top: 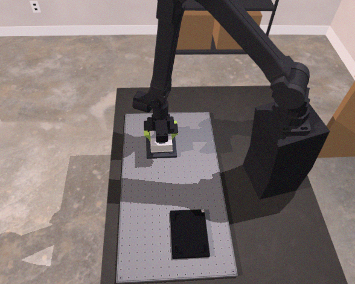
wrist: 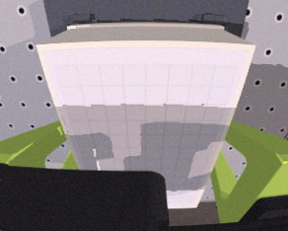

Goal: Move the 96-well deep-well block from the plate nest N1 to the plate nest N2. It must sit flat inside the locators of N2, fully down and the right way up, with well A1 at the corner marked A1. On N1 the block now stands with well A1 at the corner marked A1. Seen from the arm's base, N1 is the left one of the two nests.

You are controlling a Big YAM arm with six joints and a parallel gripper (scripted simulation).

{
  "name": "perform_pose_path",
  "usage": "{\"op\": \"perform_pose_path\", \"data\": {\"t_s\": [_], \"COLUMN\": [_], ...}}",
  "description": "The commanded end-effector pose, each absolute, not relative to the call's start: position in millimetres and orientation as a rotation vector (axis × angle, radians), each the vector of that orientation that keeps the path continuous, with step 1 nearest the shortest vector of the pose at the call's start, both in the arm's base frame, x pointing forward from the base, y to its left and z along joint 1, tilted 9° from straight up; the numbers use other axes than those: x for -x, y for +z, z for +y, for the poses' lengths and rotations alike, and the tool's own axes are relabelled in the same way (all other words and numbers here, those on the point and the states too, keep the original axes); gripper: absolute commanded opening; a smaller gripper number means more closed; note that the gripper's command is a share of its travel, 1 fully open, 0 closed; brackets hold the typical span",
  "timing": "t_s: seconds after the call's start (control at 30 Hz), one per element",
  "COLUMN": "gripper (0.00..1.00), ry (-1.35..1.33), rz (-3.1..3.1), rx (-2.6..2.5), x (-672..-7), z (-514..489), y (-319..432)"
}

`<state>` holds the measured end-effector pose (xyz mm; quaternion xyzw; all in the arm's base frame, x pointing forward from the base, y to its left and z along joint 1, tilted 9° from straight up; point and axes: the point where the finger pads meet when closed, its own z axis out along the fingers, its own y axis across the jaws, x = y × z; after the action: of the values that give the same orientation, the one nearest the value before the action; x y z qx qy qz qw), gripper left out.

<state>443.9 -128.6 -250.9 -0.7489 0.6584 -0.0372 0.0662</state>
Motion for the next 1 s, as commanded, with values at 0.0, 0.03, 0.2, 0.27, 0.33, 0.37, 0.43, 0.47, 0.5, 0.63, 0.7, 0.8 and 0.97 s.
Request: {"op": "perform_pose_path", "data": {"t_s": [0.0,0.03,0.2,0.27,0.33,0.37,0.43,0.47,0.5,0.63,0.7,0.8,0.97], "gripper": [0.00,0.00,0.00,0.00,0.00,0.00,0.00,0.00,0.00,0.00,0.00,1.00,1.00], "ry": [-0.157,-0.153,-0.167,-0.160,-0.156,-0.161,-0.161,-0.178,-0.174,-0.157,-0.159,-0.166,-0.164], "rz": [1.972,1.973,1.969,1.972,1.972,1.971,1.971,1.967,1.968,1.972,1.971,1.970,1.971], "rx": [2.249,2.251,2.247,2.248,2.249,2.248,2.248,2.244,2.245,2.249,2.249,2.247,2.248], "x": [-458.0,-457.2,-462.2,-460.7,-459.8,-461.1,-461.1,-465.6,-464.8,-460.7,-461.4,-463.0,-462.3], "z": [-128.5,-128.2,-129.6,-129.3,-129.1,-129.4,-129.4,-130.9,-130.6,-129.0,-129.1,-129.9,-129.7], "y": [-245.7,-247.3,-245.0,-247.4,-249.0,-247.7,-247.7,-242.0,-243.4,-249.8,-249.5,-247.7,-248.0]}}
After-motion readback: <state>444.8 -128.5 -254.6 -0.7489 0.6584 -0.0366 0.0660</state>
